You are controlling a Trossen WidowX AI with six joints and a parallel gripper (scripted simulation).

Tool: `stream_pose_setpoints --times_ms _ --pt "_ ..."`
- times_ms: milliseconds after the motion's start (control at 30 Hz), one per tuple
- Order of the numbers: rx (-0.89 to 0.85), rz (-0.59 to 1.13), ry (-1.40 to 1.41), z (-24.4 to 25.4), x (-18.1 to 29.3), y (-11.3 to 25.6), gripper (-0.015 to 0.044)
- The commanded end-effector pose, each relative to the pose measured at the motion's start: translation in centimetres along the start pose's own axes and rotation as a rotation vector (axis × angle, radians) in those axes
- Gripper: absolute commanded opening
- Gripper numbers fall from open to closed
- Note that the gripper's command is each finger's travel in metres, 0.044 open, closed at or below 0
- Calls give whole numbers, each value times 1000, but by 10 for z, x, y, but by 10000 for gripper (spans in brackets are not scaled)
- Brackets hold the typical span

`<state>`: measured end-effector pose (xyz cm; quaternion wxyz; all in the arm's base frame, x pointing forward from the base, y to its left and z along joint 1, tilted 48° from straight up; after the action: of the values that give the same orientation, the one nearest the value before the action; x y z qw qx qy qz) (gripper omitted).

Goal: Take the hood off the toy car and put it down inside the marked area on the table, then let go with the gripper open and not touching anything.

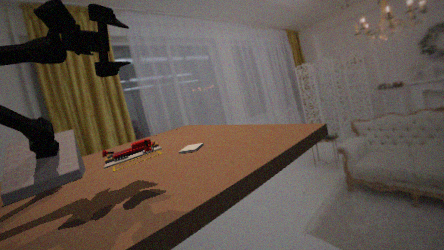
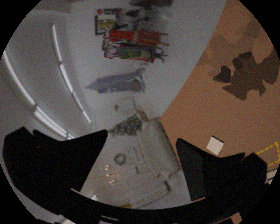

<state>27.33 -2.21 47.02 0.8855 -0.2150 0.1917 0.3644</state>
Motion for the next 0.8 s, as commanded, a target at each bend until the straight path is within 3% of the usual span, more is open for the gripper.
stream_pose_setpoints --times_ms 0,433,767 --pt "15 87 111 -7 35 -5 440" --pt "126 450 678 -61 184 3 440" --pt "211 803 1174 -137 289 44 440"
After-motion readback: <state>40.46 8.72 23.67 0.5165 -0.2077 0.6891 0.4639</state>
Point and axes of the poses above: the point midway between the two fingers, 35 mm back from their tips, its own y axis back along the fingers, its own z axis across the jaws, x = y × z, the point moved 4 cm from there along y, back along the fingers, and after that the axes turned 14 degrees about y, right-handed, at the moved point
